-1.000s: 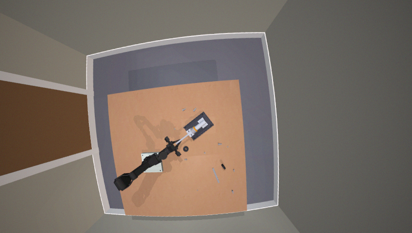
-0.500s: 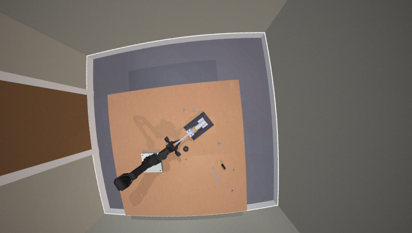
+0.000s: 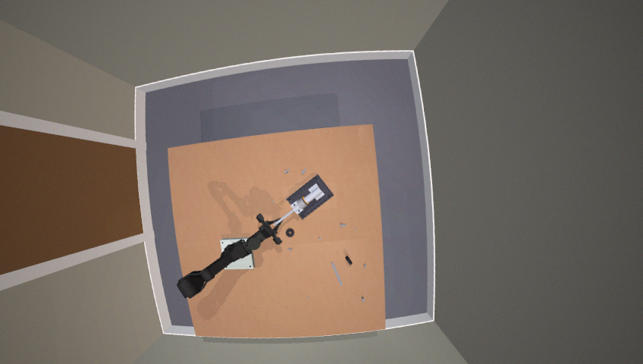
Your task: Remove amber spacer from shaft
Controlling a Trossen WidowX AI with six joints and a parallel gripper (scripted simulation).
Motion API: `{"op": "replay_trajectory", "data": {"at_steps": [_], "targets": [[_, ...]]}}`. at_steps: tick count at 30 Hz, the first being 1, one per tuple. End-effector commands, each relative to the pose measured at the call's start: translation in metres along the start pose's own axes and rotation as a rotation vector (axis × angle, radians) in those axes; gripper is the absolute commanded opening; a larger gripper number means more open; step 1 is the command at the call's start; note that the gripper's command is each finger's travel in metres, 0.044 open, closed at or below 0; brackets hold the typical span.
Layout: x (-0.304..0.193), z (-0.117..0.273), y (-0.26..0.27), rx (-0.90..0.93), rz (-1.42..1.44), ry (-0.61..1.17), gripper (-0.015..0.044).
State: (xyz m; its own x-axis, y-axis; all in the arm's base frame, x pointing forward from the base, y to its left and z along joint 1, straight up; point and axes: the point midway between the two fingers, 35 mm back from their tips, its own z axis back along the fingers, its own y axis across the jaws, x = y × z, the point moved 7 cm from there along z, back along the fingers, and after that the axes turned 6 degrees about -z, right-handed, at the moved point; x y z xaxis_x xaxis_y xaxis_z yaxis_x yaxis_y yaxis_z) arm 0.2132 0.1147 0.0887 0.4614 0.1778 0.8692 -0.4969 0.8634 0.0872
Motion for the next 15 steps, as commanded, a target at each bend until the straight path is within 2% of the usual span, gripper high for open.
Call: {"op": "replay_trajectory", "data": {"at_steps": [1,15], "targets": [[-0.0003,0.0006,0.0003,0.004,0.005,-0.001,0.0000],[-0.0008,0.0013,-0.0001,0.000,0.000,0.000,0.0000]]}}
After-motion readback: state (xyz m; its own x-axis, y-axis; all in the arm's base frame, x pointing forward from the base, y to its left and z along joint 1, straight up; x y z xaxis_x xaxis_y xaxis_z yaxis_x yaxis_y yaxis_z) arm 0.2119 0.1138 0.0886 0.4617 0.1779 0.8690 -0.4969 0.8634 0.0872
